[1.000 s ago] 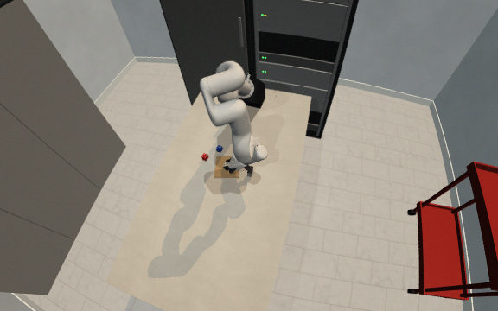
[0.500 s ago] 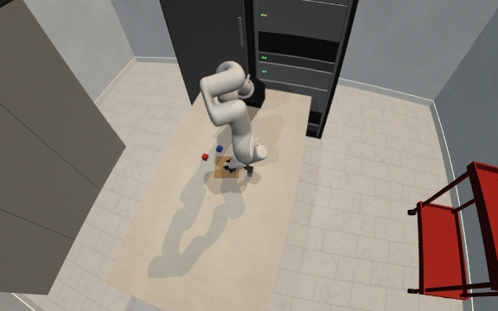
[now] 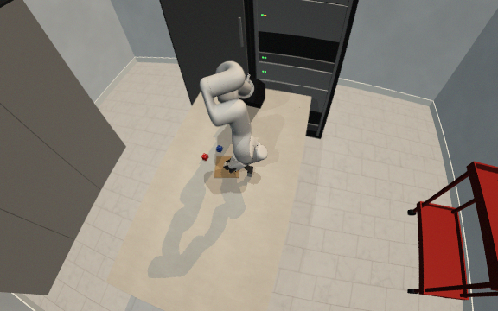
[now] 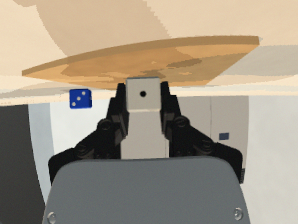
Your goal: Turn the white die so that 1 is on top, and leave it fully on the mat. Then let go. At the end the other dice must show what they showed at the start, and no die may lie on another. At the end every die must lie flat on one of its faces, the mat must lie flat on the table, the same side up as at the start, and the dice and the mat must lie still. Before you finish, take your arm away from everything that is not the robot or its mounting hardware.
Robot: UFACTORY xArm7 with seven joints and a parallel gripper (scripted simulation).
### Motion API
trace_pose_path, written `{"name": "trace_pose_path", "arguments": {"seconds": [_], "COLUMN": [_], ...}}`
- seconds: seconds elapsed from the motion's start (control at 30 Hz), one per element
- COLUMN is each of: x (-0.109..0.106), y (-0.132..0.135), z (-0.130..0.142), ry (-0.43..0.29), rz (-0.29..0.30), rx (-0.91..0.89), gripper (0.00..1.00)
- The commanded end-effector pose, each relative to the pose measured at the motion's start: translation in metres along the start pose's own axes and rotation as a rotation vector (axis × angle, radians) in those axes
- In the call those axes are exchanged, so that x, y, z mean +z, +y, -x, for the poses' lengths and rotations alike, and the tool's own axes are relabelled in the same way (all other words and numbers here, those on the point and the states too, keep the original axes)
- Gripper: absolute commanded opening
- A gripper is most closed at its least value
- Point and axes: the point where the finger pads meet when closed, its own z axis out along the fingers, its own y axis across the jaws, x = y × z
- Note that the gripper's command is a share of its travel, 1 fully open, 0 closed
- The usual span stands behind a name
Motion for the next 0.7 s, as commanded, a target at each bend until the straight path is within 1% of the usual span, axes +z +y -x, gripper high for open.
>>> {"name": "trace_pose_path", "arguments": {"seconds": [0.0, 0.23, 0.4, 0.47, 0.67], "x": [0.000, -0.002, -0.011, -0.011, -0.025], "y": [0.000, 0.000, 0.000, 0.000, 0.000], "z": [0.000, 0.002, 0.010, 0.010, 0.024], "ry": [0.001, 0.001, 0.001, 0.001, 0.001], "rz": [0.001, 0.001, 0.001, 0.001, 0.001], "rx": [0.000, 0.000, 0.000, 0.000, 0.000], "gripper": [0.27, 0.27, 0.27, 0.27, 0.27]}}
